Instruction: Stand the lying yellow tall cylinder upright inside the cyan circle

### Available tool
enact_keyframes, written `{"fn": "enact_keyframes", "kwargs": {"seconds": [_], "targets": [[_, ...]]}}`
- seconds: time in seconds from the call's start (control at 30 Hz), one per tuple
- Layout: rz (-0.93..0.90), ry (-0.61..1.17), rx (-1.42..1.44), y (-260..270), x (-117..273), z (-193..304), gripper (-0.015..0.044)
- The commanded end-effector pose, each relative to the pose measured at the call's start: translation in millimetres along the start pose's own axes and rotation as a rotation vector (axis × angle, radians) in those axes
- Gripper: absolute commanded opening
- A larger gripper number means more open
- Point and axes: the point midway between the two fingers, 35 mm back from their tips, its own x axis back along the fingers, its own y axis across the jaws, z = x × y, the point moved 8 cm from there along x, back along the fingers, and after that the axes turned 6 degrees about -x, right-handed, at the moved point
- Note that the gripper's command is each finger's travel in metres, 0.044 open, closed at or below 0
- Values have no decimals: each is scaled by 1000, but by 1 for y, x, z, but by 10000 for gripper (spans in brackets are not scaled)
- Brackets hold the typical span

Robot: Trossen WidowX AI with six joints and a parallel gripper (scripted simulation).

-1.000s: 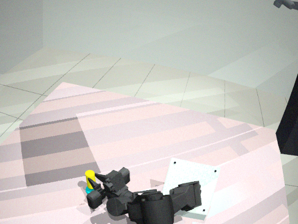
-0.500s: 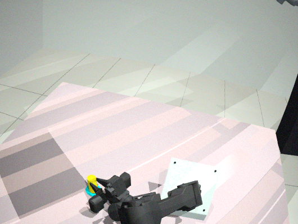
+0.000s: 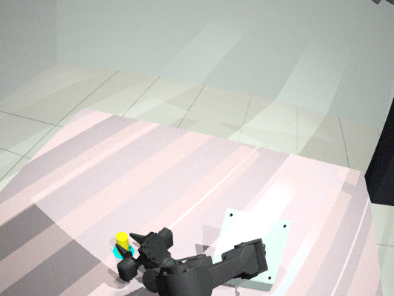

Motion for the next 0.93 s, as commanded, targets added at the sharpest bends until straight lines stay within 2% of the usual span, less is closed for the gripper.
{"fn": "enact_keyframes", "kwargs": {"seconds": [0.0,0.07,0.1,0.3,0.9], "targets": [[1,-3,-5,0,0,0,341],[1,-3,-5,0,0,0,394],[1,-3,-5,0,0,0,400],[2,-2,-5,2,-1,-5,400],[7,-5,-7,11,-1,-68,400]]}}
